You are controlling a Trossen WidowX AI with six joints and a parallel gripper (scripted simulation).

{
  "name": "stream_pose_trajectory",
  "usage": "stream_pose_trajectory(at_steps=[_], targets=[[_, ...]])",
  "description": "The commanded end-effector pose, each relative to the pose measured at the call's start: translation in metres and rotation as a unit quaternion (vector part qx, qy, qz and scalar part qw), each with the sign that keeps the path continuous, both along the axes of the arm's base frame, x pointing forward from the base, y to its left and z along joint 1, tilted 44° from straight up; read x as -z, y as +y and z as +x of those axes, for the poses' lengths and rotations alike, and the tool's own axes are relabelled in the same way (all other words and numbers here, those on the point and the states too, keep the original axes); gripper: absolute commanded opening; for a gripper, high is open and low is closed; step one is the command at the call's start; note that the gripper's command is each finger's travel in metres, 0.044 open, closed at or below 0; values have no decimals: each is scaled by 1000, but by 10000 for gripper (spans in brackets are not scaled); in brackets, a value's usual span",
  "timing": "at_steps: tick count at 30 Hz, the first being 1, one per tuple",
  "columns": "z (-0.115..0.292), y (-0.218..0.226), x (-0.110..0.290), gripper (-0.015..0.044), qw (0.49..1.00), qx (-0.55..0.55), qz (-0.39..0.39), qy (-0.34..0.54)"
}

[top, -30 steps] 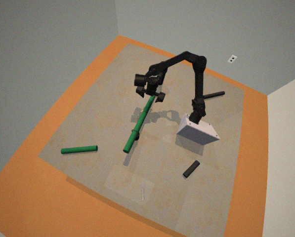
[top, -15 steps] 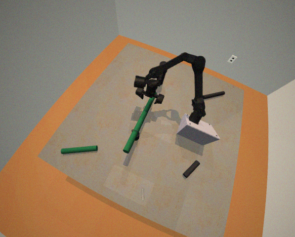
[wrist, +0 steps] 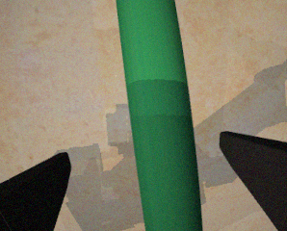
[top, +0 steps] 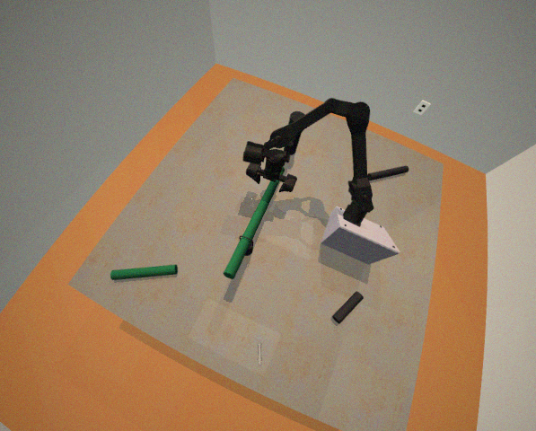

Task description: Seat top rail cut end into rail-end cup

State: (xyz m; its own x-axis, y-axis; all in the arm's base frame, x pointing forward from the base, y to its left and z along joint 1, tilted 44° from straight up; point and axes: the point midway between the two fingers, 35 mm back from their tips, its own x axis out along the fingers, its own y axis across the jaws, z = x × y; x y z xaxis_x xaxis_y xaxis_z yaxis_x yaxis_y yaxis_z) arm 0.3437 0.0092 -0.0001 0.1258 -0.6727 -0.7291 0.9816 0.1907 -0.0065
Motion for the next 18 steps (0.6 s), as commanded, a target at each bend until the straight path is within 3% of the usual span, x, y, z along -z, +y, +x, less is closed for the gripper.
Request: stream_pose_trajectory(at_steps=[1,16,18], targets=[[-2,-5,5,440,1000,-1,-4,6],[-1,-21,20,440,1000,-1,-5,5],[-1,-21,20,387,1000,-1,-5,5]])
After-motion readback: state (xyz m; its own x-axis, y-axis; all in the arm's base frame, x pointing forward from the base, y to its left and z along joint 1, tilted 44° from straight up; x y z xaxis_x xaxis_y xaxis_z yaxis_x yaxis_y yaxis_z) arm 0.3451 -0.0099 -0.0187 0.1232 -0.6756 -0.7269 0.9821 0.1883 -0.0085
